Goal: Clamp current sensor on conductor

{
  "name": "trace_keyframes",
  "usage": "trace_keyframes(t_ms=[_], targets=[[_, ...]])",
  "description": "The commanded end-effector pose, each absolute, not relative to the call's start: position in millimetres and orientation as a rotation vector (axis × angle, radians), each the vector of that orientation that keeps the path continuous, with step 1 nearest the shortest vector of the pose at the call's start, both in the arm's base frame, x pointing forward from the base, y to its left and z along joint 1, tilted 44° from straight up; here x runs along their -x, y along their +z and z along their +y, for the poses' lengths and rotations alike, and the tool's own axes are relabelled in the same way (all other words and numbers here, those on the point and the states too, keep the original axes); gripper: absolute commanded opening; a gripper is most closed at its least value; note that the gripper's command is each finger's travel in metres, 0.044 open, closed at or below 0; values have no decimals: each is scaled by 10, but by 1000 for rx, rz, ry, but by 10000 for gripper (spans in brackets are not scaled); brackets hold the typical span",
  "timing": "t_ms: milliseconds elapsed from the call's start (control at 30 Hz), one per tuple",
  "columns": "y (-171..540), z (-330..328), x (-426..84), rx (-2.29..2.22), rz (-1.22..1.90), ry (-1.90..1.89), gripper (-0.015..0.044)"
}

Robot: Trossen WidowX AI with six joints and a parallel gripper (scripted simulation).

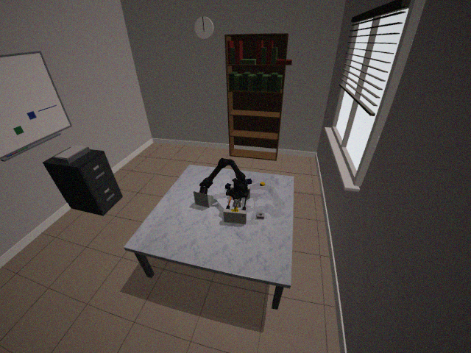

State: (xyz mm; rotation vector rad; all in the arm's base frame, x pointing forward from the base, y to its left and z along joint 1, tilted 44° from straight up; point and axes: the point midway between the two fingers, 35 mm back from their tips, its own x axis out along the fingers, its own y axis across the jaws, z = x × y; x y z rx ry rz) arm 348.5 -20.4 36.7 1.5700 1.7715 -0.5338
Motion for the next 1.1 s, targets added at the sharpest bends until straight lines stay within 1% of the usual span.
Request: trace_keyframes(t_ms=[0, 67, 633, 900, 1067], targets=[[370, -213, -3485, -1571, 1770, -534, 0], [370, -213, -3485, -1571, 1770, -534, 0], [370, -213, -3485, -1571, 1770, -534, 440], [354, -199, -3486, -1573, 1769, -534, 440], [99, 42, -3482, -1595, 1750, -523, 440]])
